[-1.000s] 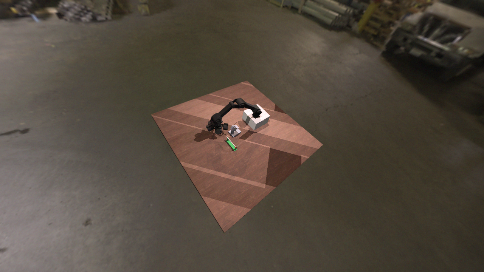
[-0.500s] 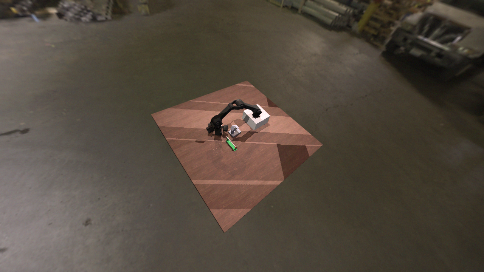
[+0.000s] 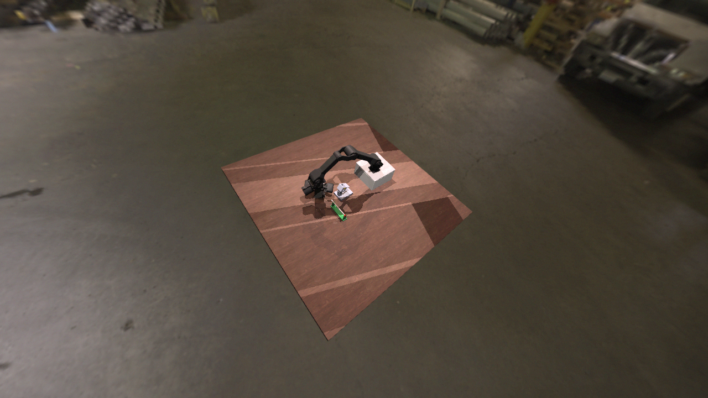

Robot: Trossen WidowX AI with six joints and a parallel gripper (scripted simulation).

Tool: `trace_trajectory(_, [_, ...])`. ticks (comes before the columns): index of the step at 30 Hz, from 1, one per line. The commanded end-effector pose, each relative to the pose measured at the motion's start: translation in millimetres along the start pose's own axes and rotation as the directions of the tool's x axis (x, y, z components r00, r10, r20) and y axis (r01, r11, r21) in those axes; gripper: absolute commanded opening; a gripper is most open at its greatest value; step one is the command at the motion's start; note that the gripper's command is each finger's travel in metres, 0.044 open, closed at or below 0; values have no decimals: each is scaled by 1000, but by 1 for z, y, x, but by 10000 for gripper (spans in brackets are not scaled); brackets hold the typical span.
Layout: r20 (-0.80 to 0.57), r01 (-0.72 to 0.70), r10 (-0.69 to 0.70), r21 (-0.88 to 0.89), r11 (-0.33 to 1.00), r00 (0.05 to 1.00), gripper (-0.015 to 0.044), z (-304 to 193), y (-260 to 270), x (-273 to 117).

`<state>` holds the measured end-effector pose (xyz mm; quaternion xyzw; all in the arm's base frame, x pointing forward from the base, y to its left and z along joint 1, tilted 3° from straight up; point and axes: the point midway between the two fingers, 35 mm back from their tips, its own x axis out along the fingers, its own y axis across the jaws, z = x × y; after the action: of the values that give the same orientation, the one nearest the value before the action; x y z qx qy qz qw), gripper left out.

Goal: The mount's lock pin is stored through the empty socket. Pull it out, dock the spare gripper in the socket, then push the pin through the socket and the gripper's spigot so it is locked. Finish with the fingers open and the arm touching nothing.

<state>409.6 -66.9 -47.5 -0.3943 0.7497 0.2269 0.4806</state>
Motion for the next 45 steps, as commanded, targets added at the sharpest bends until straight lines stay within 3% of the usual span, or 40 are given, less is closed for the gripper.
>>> trace_trajectory(1, [-1,1,-1,3,1000,1000,183,0,0,-1])
trace_trajectory(8, [-1,2,-2,3,1000,1000,0,-19,-4,-37])
trace_trajectory(18, [-1,2,-2,3,1000,1000,0,-59,0,-103])
trace_trajectory(30, [11,-7,7,-5,1000,1000,0,-56,0,-98])
trace_trajectory(45, [139,-179,227,-294,939,964,0,-77,35,-81])
